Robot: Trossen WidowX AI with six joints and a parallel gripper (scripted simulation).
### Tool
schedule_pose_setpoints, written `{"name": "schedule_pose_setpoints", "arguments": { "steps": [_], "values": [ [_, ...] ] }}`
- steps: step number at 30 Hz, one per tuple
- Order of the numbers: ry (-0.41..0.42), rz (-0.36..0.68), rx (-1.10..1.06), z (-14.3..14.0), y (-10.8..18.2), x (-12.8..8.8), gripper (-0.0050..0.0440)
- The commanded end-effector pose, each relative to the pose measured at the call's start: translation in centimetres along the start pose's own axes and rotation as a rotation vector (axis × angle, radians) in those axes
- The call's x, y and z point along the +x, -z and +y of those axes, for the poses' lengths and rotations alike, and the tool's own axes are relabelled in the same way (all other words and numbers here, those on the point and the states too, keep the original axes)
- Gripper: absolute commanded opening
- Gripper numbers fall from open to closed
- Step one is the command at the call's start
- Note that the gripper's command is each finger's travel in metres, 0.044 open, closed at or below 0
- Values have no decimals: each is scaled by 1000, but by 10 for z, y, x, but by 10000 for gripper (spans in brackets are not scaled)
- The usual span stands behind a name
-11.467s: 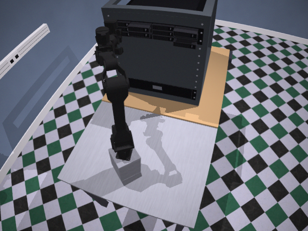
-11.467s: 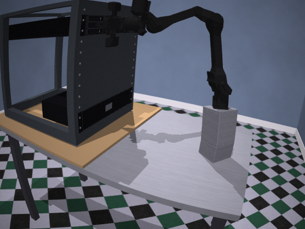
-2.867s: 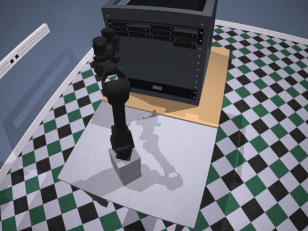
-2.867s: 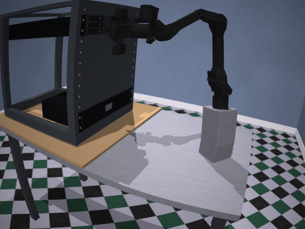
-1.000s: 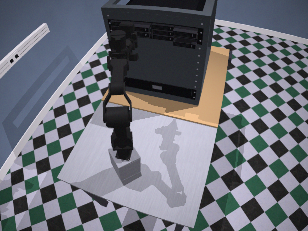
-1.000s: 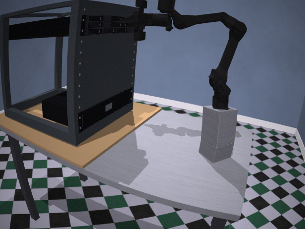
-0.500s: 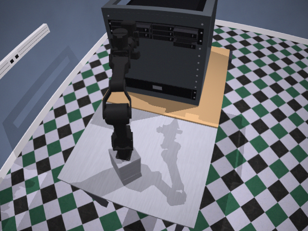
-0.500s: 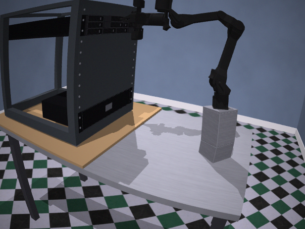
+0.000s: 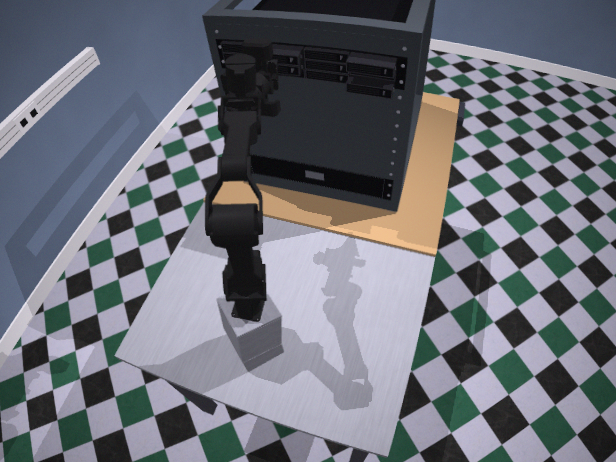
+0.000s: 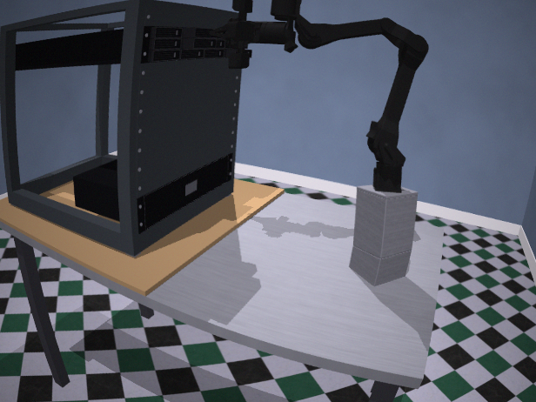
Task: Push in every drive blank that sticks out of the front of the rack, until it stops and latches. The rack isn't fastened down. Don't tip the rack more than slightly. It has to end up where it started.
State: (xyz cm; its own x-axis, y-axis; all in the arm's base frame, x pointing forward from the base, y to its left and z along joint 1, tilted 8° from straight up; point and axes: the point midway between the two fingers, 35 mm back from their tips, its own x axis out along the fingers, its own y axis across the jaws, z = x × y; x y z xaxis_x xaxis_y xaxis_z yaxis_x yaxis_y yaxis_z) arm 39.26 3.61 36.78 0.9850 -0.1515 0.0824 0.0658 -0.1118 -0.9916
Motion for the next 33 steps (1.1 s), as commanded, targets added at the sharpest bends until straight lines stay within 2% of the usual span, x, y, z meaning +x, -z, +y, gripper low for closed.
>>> {"name": "schedule_pose_setpoints", "arguments": {
  "steps": [1,33],
  "values": [
    [21,0,12,-11,0,1,-50],
    [21,0,12,-11,0,11,-50]
  ]
}}
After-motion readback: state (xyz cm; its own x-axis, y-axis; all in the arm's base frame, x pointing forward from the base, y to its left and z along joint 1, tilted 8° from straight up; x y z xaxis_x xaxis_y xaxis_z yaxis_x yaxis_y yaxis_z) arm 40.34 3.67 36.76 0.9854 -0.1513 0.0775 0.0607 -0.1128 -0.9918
